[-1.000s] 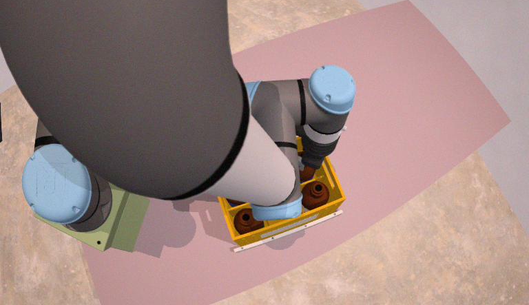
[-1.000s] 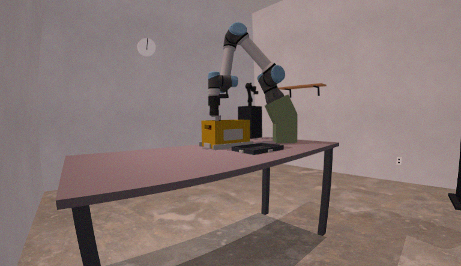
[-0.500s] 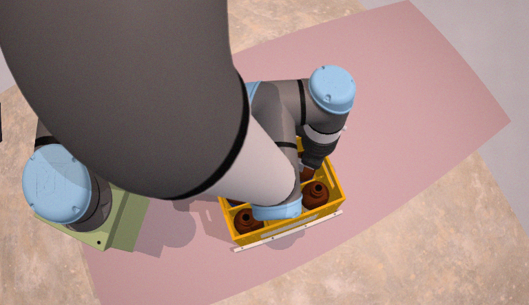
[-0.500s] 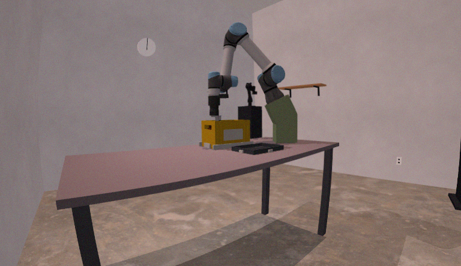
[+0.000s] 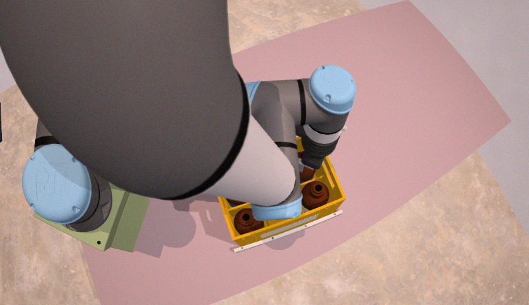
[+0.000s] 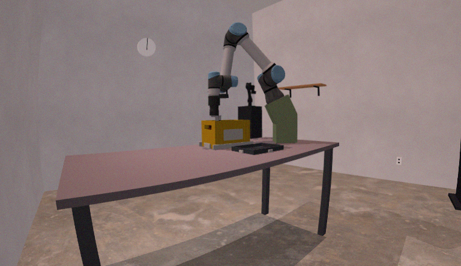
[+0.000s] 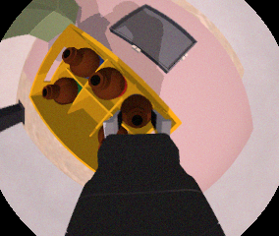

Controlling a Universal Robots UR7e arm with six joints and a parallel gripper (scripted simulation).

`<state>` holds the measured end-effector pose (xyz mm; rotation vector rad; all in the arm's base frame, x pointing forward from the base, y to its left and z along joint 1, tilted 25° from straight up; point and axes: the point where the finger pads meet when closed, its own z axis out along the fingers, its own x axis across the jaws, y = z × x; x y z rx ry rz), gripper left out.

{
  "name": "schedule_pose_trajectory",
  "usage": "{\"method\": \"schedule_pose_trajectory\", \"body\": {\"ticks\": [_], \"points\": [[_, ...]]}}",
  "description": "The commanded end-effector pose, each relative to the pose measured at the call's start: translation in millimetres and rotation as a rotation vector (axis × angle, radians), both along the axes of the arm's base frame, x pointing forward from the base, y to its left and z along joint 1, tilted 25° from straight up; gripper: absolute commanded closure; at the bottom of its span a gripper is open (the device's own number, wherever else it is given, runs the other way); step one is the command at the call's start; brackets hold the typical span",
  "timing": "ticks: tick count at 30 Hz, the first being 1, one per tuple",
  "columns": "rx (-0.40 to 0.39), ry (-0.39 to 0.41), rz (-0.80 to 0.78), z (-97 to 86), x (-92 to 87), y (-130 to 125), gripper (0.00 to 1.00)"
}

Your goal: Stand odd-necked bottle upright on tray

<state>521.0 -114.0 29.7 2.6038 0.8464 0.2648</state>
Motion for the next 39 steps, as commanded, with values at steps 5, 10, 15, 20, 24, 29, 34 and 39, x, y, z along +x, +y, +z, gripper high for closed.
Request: {"method": "schedule_pose_trajectory", "body": {"ticks": [5,10,15,20,24,29,34,39], "points": [[-0.002,-0.005,-0.002,2.5,1.8,-1.9,0.0],[-0.002,-0.005,-0.001,6.5,0.2,0.1,0.0],[-0.001,-0.003,0.0,14.2,-3.7,4.6,0.0],[-0.001,-0.002,0.0,21.2,-6.7,7.3,0.0],[-0.001,-0.002,0.0,32.8,-10.6,11.1,0.0],[-0.002,-0.004,0.0,49.4,-14.3,15.8,0.0],[-0.003,-0.007,0.0,64.3,-17.5,19.9,0.0],[-0.003,-0.007,0.0,71.0,-19.2,21.9,0.0]]}}
